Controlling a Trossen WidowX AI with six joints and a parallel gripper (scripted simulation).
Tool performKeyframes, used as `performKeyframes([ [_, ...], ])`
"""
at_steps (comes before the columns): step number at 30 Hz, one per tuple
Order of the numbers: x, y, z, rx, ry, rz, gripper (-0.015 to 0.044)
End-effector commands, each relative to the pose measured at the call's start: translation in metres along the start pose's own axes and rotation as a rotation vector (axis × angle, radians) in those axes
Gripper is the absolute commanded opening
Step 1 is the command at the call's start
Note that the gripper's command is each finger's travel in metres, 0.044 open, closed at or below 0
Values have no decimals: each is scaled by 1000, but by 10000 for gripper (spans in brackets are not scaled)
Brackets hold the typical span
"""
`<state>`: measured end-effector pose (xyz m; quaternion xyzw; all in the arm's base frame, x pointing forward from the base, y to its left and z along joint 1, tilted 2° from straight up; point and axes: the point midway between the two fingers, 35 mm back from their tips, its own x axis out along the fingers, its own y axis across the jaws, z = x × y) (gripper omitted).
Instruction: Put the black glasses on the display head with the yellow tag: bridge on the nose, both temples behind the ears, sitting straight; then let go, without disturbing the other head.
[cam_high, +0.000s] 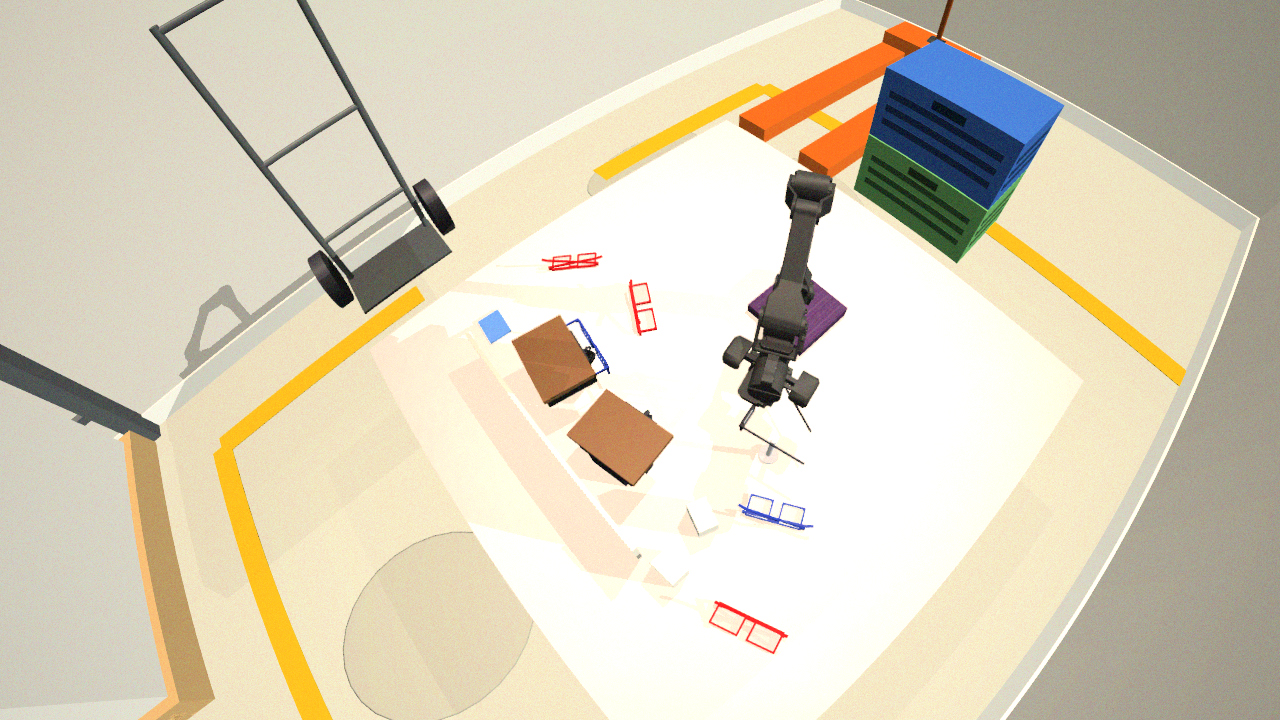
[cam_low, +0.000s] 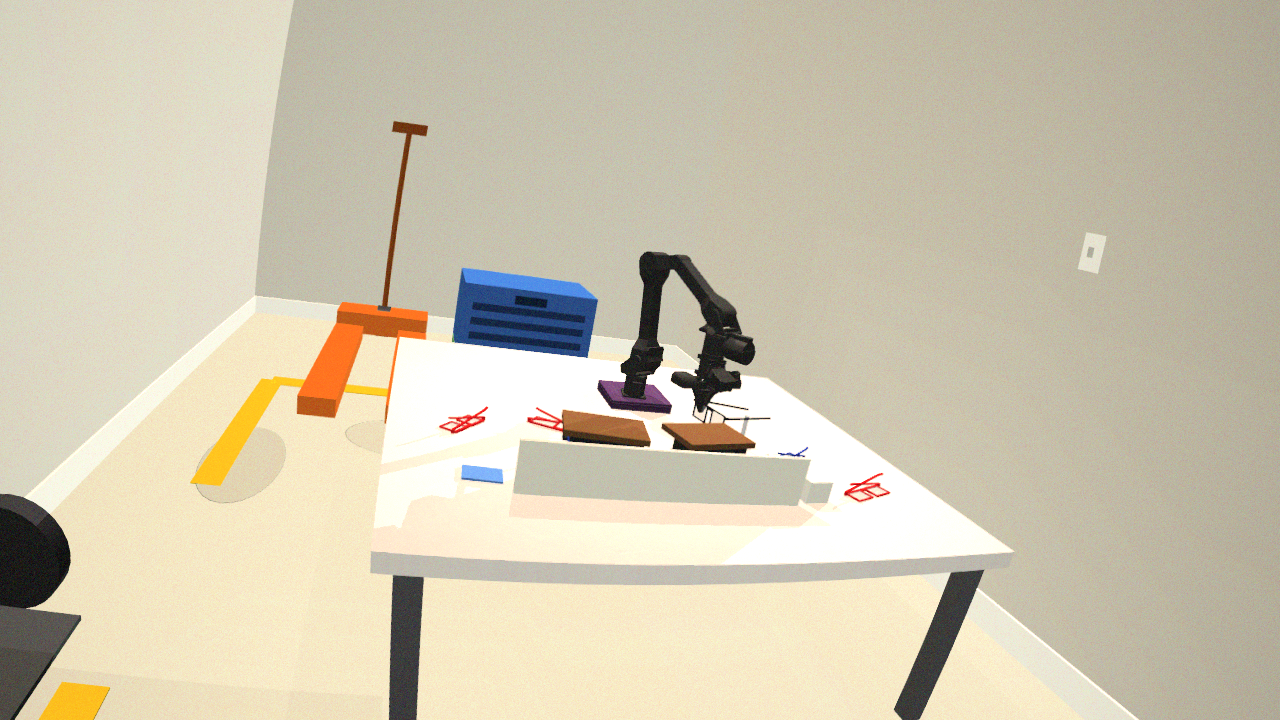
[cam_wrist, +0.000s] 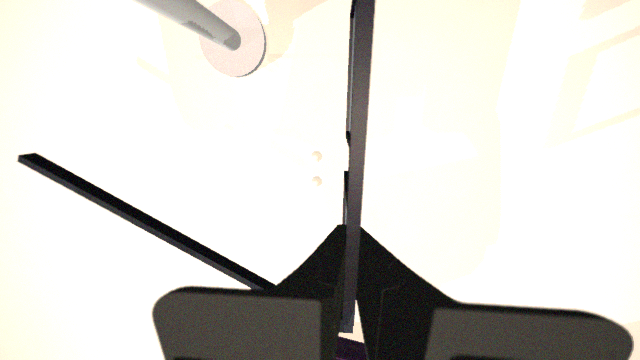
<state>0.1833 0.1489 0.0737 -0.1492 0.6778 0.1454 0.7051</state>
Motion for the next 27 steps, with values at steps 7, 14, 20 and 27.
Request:
performKeyframes([
  [7,-1,0,1,-2,-4,-1,0],
  [14,-1,0,6,-2,-5,-1,0],
  [20,-2,0,9,-2,-5,-1,0],
  [27,-26,0,12,-2,-5,-1,0],
])
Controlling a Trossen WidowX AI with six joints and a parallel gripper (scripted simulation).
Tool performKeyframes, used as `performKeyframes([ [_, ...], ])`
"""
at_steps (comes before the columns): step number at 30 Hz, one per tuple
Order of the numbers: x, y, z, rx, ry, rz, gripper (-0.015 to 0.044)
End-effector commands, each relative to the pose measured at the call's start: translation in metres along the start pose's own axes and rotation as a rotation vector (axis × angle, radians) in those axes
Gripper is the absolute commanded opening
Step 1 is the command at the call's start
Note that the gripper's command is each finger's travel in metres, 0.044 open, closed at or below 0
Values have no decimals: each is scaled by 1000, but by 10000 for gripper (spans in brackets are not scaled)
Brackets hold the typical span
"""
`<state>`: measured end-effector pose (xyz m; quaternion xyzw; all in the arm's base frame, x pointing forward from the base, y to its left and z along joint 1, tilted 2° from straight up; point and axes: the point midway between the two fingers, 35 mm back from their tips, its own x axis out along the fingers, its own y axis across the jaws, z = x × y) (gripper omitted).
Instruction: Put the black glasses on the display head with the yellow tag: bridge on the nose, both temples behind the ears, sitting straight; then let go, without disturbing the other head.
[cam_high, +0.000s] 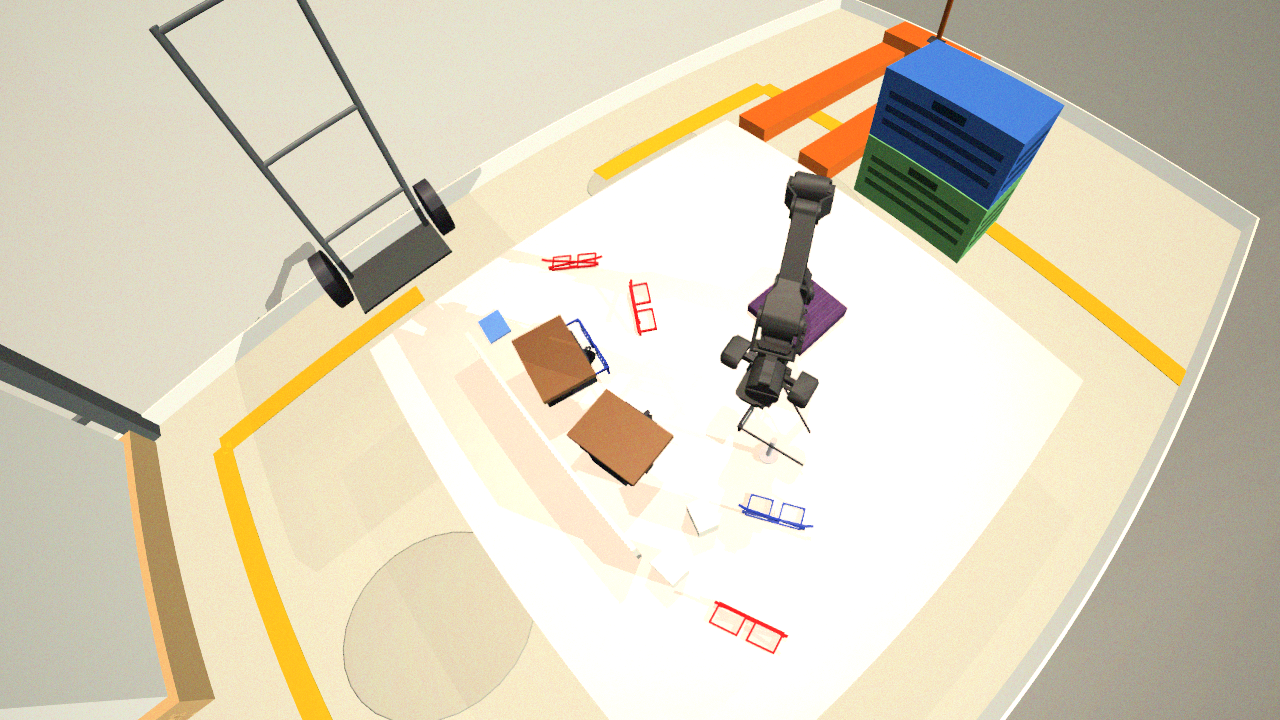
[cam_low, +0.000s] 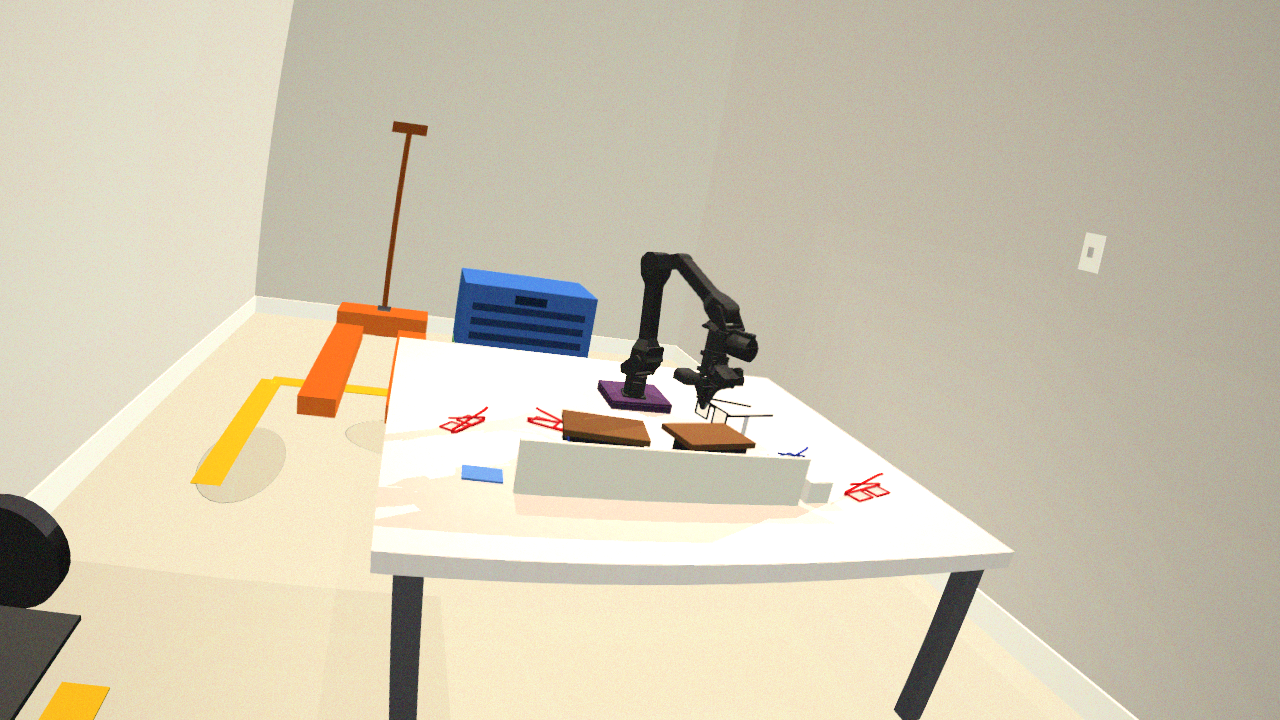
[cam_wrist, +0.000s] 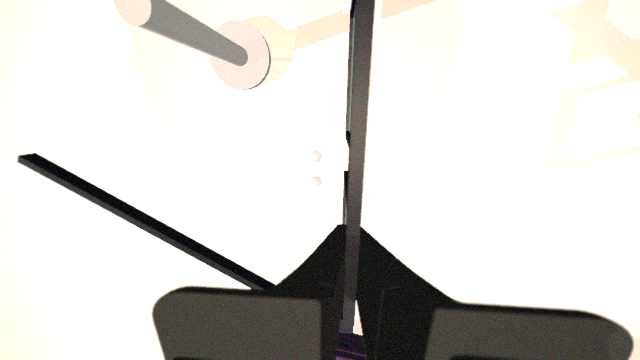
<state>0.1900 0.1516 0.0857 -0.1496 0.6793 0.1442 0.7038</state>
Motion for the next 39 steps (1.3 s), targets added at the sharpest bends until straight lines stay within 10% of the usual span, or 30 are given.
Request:
performKeyframes([
  [1,-19,1,5,-3,-10,0,0],
  [39,-52,18,74,-3,-16,2,0],
])
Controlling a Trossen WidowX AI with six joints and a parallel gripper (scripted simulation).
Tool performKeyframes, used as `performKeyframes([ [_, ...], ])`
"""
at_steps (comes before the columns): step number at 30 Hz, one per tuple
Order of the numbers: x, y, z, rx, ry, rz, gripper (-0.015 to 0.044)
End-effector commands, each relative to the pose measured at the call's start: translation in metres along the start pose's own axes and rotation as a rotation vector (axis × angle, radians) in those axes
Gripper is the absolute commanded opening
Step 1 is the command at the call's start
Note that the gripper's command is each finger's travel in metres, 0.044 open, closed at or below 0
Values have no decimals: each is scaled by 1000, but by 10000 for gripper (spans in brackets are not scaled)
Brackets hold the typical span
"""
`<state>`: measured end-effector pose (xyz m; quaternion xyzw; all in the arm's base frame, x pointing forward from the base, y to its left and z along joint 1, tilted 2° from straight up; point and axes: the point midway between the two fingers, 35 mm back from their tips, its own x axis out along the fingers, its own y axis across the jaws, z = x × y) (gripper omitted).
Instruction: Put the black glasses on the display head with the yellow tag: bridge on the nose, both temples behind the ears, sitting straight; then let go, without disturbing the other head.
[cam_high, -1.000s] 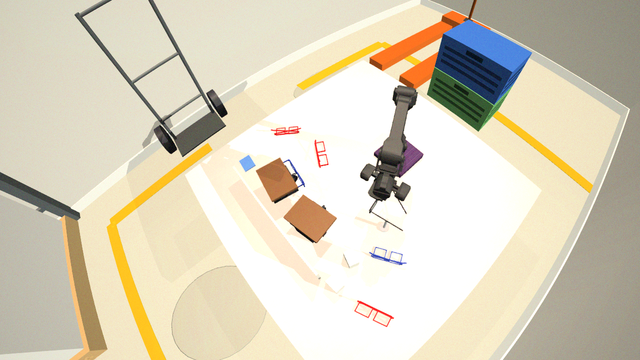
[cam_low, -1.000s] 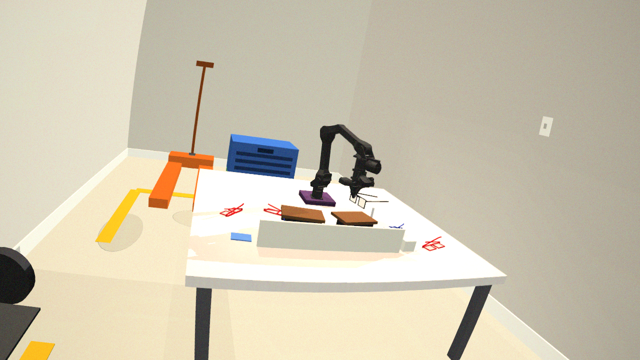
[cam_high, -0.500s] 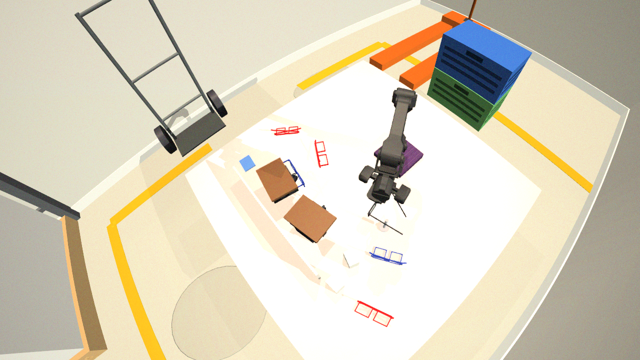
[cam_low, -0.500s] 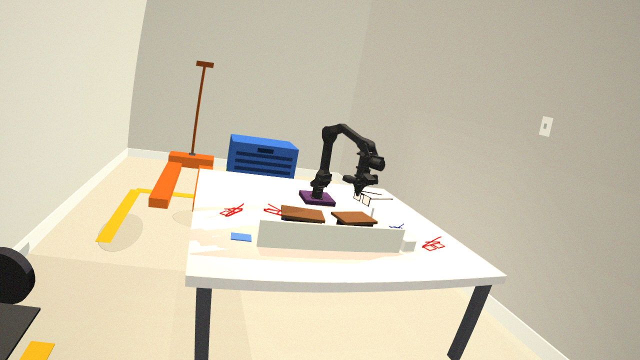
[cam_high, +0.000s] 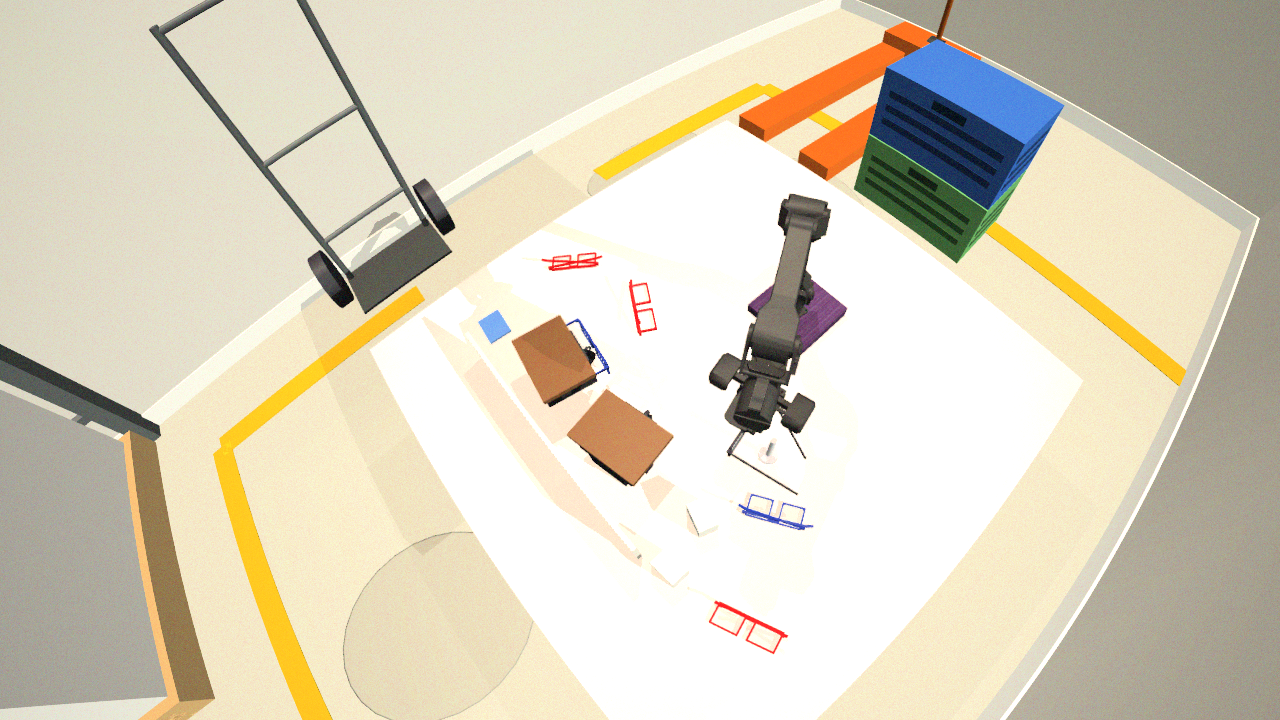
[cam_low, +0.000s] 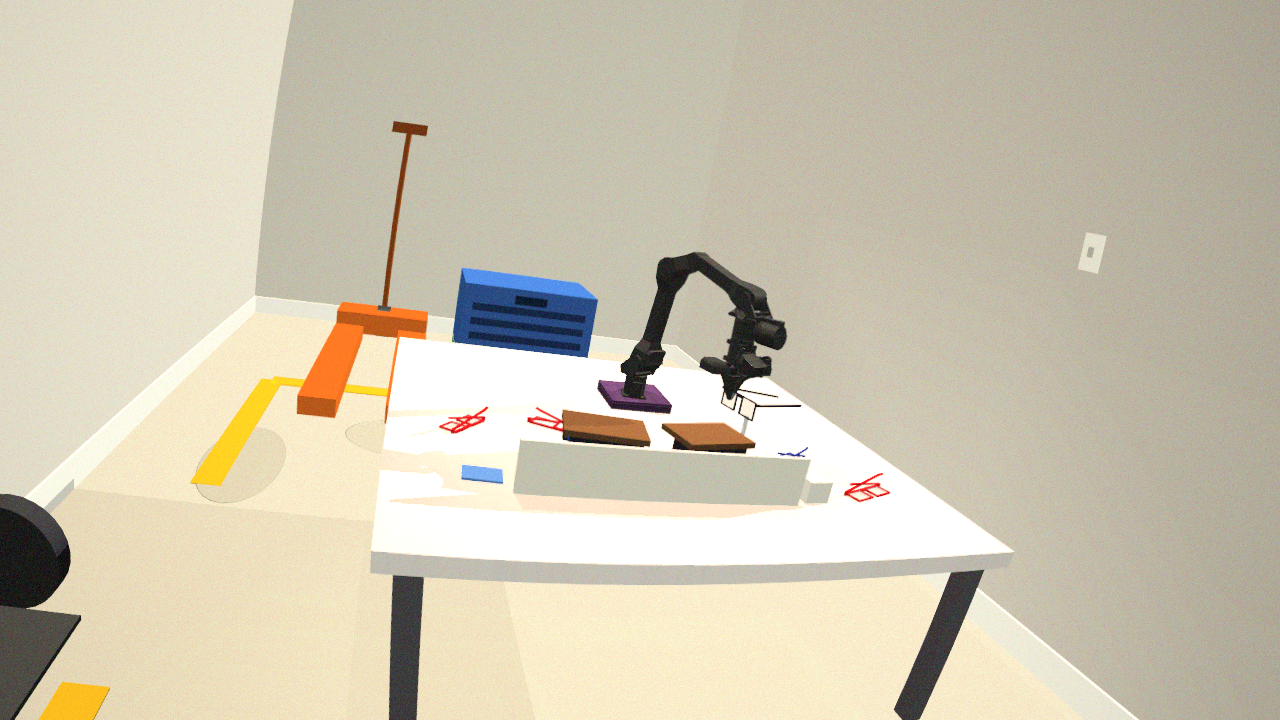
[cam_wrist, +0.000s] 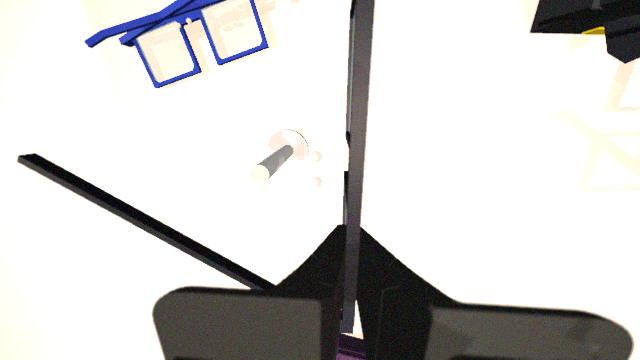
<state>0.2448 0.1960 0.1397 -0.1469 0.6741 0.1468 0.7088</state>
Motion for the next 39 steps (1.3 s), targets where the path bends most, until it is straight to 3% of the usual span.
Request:
performKeyframes([
  [1,0,1,4,-4,0,-2,0],
  [18,60,1,4,-4,0,-2,0],
  [39,60,-5,13,-4,-1,-3,0],
])
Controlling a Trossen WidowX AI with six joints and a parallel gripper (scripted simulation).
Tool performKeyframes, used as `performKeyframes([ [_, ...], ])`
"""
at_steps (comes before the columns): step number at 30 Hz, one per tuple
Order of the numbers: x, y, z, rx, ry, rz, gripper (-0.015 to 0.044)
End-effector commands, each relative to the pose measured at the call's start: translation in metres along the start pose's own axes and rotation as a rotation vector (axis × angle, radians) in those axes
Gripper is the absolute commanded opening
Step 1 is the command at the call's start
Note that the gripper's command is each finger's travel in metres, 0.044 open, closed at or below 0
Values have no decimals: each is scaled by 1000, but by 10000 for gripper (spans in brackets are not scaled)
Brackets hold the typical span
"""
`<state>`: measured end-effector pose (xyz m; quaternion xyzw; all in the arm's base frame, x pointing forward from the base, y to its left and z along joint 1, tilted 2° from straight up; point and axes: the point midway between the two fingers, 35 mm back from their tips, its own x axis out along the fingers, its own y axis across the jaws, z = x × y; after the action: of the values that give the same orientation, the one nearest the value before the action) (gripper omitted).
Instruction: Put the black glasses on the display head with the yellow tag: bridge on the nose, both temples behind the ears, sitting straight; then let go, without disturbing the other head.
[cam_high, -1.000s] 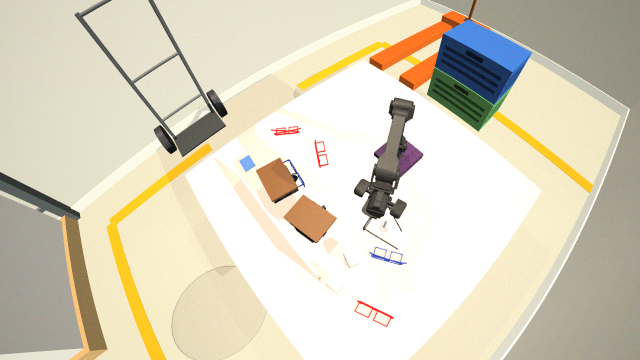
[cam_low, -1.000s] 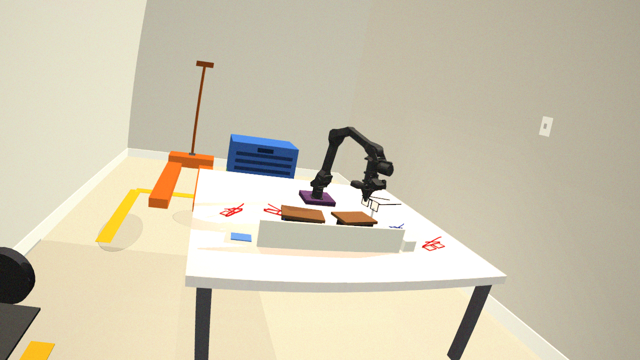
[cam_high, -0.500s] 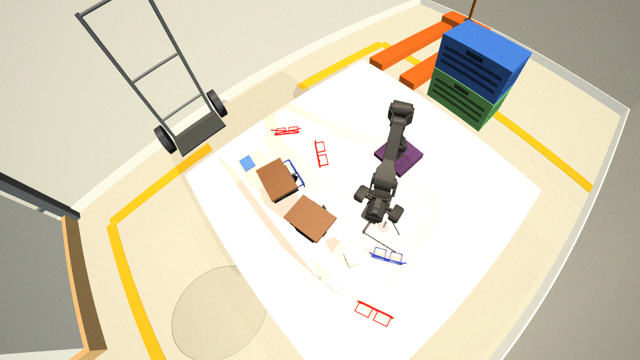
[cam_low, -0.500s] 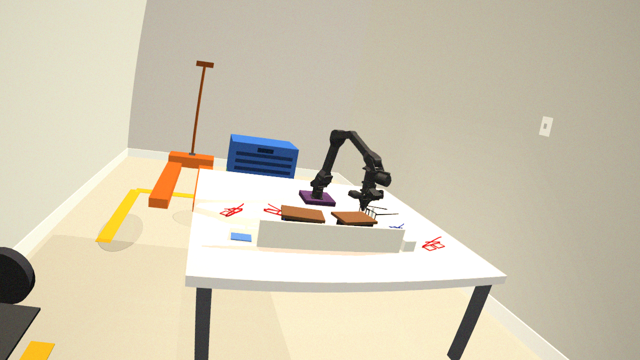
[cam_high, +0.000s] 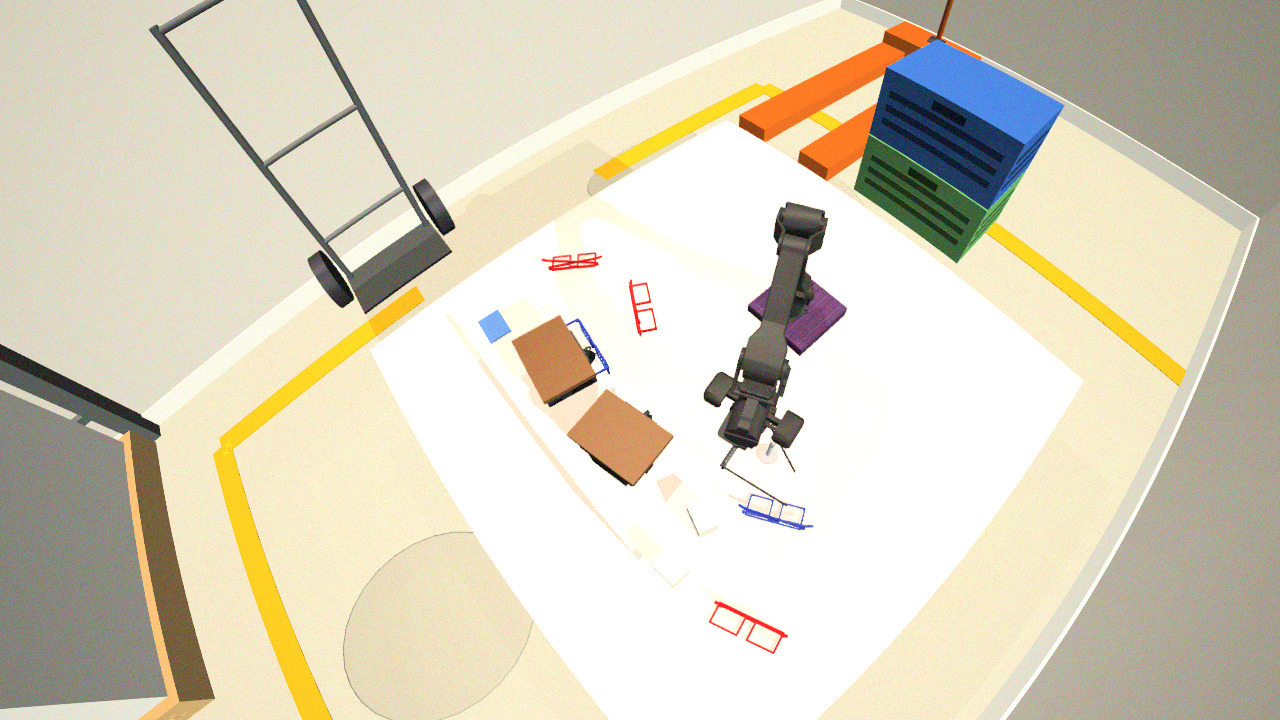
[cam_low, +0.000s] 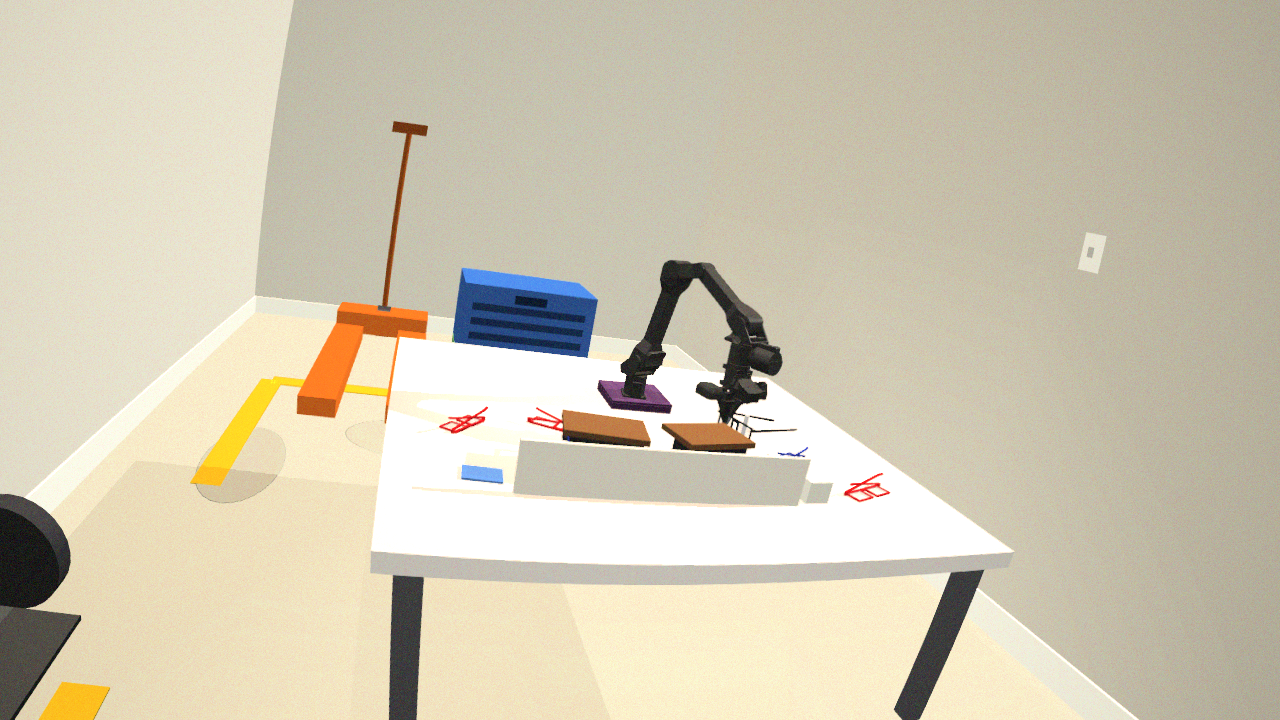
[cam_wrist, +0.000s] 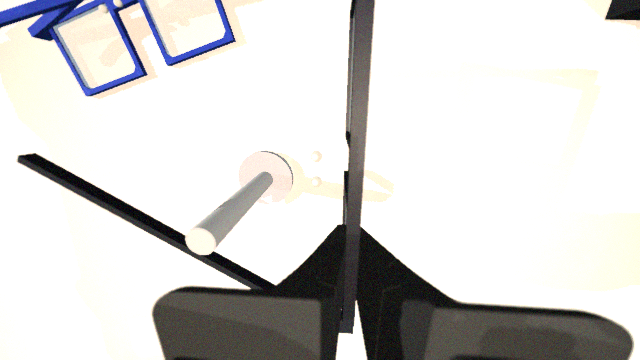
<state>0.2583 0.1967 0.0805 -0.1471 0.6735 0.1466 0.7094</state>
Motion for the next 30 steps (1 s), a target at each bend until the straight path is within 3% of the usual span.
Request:
performKeyframes([
  [1,1,-1,3,-4,1,-2,0],
  [30,0,-10,20,-4,-1,-3,0],
])
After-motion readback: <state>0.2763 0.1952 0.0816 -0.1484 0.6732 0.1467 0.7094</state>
